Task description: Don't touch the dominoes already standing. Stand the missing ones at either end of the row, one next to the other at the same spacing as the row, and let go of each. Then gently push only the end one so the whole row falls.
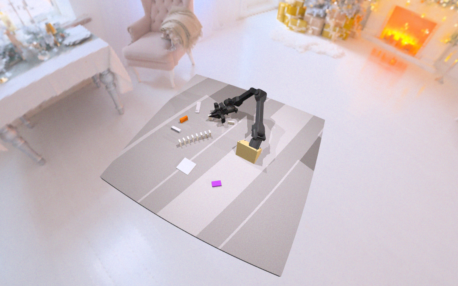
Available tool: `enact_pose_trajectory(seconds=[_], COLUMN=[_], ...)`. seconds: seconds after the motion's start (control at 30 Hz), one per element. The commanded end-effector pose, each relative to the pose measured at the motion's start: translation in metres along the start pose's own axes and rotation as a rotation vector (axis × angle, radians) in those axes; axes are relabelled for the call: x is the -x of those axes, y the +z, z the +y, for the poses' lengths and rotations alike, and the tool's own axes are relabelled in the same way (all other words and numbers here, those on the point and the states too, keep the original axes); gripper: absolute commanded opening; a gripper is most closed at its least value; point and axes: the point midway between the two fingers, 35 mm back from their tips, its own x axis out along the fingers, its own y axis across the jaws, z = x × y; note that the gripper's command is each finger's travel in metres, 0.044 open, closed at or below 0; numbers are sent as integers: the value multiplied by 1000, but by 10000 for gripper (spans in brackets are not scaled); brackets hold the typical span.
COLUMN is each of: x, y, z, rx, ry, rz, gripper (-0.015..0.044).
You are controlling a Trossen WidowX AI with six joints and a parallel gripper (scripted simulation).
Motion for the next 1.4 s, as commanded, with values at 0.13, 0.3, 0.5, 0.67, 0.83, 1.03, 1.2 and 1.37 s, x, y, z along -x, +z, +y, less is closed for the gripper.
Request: enact_pose_trajectory(seconds=[0.13, 0.3, 0.5, 0.67, 0.83, 1.03, 1.2, 1.37], x=[0, 0, 1, 5, 5, -5, -39, -62], y=[0, 0, 11, 50, 50, 51, 57, 70], z=[-1, -1, -1, 0, 0, 1, 8, 16], rx=[8, 8, 6, 0, 0, -94, -478, -795], ry=[-2, -2, -1, -1, -1, 30, 88, -16], rz=[-3, -3, -2, -3, -3, 53, 341, 651], gripper=[184, 316, 440, 440, 440, 440, 440, 440])
